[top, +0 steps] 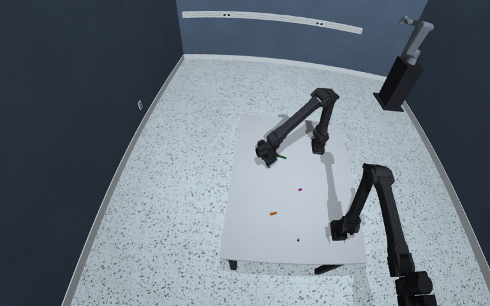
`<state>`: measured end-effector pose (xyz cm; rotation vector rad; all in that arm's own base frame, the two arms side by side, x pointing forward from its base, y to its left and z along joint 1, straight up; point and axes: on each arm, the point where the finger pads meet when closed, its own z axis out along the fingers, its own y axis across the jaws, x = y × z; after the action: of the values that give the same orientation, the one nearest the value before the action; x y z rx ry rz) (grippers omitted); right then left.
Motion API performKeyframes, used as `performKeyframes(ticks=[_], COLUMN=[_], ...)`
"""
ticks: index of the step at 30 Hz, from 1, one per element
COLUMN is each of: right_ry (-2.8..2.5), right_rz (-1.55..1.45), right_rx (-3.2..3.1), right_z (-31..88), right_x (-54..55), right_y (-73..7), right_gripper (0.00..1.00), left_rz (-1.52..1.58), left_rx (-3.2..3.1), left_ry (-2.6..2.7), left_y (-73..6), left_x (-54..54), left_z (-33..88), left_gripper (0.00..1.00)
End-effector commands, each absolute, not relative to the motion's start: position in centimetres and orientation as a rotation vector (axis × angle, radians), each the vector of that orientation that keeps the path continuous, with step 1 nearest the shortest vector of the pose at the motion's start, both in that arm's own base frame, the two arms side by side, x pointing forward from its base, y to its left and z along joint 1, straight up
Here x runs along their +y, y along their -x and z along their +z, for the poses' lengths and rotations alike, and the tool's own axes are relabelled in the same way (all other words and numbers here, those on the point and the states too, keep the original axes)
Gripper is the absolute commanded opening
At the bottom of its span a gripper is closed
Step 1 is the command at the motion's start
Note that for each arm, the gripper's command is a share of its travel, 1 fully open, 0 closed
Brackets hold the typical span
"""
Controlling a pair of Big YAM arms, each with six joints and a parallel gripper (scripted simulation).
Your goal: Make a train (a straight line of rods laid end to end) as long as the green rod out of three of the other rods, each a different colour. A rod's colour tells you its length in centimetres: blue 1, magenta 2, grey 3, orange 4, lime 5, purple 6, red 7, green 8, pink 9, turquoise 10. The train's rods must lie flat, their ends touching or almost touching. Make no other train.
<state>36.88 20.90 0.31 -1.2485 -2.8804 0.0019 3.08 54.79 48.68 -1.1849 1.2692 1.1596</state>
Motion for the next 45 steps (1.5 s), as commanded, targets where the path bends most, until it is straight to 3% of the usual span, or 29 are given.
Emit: performKeyframes(ticks=[1,45], right_ry=[1.247,1.256], right_rz=[-0.028,-0.036], right_rx=[-2.899,-2.899], right_z=[0.51,0.8], right_x=[21.53,21.9], right_y=[-37.52,-37.17], right_gripper=[0.23,0.23], left_rz=[1.175,1.175], left_rx=[1.231,1.231], left_ry=[1.175,1.175], left_y=[-2.61,-2.61], left_x=[54.43,54.43], left_z=[50.05,50.05], left_gripper=[1.0,1.0])
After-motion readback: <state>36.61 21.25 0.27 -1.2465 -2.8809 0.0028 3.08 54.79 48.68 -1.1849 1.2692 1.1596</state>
